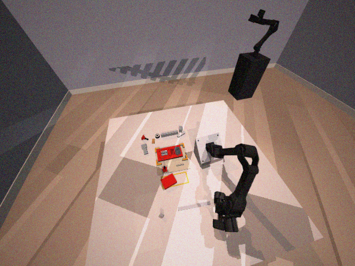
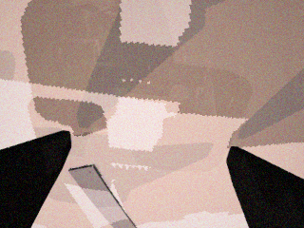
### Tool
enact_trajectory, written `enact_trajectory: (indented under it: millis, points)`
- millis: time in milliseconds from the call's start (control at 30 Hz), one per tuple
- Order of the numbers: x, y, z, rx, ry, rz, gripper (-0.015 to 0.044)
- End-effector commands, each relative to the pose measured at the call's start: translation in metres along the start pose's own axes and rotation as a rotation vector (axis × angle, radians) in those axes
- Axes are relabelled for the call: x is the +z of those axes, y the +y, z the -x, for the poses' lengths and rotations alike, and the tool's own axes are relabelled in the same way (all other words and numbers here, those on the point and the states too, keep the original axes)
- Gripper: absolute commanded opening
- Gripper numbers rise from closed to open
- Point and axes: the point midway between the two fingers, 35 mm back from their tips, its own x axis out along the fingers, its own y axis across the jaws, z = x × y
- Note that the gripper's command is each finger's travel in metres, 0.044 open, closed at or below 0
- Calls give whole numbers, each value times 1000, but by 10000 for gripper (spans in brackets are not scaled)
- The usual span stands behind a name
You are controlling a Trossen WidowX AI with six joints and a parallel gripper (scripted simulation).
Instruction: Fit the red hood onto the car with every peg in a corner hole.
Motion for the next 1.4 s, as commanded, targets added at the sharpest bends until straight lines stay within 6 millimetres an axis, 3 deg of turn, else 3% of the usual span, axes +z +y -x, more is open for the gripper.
enact_trajectory:
  millis: [0,367,600,767,867,1367]
  points:
    - [-50,-2,-10,59,40,-304,440]
    - [-193,24,-16,167,104,-1202,440]
    - [-276,62,2,178,81,-1810,440]
    - [-326,101,24,163,15,-2250,440]
    - [-338,114,31,156,-15,-2379,440]
    - [-337,115,26,156,-15,-2379,440]
